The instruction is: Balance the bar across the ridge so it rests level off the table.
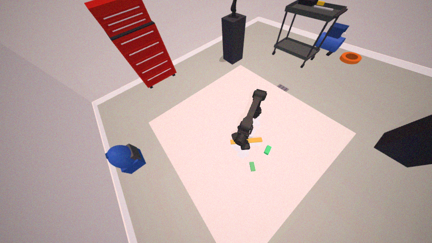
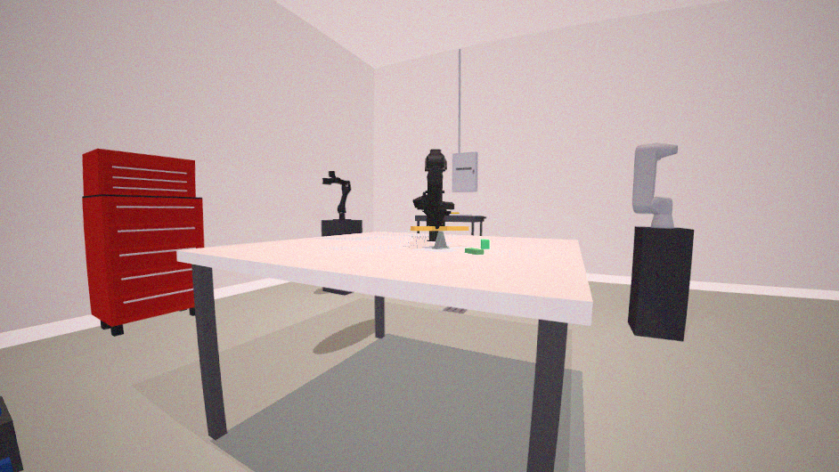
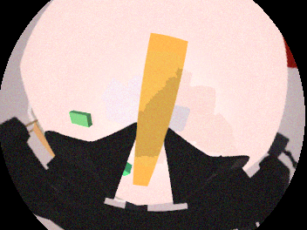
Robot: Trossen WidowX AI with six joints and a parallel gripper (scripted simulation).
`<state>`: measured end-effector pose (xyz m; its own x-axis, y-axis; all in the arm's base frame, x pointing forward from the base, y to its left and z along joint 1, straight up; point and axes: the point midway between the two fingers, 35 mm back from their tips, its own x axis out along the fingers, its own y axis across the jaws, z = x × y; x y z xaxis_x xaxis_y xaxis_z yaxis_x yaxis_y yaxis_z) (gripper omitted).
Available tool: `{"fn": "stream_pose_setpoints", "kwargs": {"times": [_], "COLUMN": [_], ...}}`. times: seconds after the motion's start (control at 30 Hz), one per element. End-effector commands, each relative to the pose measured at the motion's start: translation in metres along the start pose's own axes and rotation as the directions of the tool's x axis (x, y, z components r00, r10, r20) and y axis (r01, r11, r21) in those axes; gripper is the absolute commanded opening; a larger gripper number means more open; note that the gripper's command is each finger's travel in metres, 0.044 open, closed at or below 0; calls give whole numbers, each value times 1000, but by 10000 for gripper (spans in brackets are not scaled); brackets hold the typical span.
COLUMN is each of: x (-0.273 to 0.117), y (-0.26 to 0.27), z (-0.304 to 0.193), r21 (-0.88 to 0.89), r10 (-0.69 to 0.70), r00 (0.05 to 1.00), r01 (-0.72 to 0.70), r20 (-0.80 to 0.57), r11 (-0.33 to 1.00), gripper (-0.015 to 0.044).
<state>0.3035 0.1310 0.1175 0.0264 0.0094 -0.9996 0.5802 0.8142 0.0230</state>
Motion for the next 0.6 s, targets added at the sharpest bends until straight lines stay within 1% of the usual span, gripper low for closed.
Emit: {"fn": "stream_pose_setpoints", "kwargs": {"times": [0.0,0.57], "x": [2,0], "y": [0,0], "z": [0,0], "r21": [-2,-2], "r10": [0,0], "r00": [1000,1000], "r01": [0,0], "r20": [-2,-2], "r11": [1000,1000], "gripper": [0,0]}}
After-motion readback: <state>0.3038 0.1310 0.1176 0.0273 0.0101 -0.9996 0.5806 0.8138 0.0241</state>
